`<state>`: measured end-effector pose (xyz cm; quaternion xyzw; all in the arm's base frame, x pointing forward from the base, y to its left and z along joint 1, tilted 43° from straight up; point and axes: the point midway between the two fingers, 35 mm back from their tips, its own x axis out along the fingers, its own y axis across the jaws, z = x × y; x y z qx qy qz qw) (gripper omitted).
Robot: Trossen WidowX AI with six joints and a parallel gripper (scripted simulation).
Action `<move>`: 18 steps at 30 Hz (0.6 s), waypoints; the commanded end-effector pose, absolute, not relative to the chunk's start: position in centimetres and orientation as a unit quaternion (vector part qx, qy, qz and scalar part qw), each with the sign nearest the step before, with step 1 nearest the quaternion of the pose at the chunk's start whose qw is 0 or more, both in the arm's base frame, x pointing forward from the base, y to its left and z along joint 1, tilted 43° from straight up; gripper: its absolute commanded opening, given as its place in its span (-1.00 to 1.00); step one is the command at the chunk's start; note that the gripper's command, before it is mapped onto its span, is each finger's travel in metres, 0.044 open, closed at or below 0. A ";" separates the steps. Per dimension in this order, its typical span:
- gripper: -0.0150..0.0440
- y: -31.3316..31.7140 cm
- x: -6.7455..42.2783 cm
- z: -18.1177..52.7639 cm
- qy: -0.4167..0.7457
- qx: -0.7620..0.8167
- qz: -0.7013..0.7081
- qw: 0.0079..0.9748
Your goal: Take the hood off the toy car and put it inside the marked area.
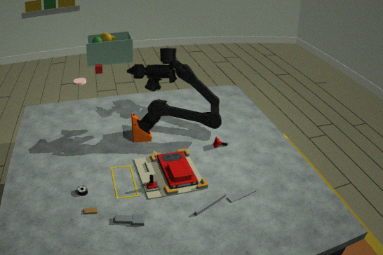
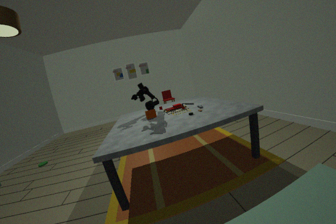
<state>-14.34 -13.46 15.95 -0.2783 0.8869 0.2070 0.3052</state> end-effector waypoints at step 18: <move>1.00 -21.5 -2.6 15.5 0.746 -0.374 0.082 0.545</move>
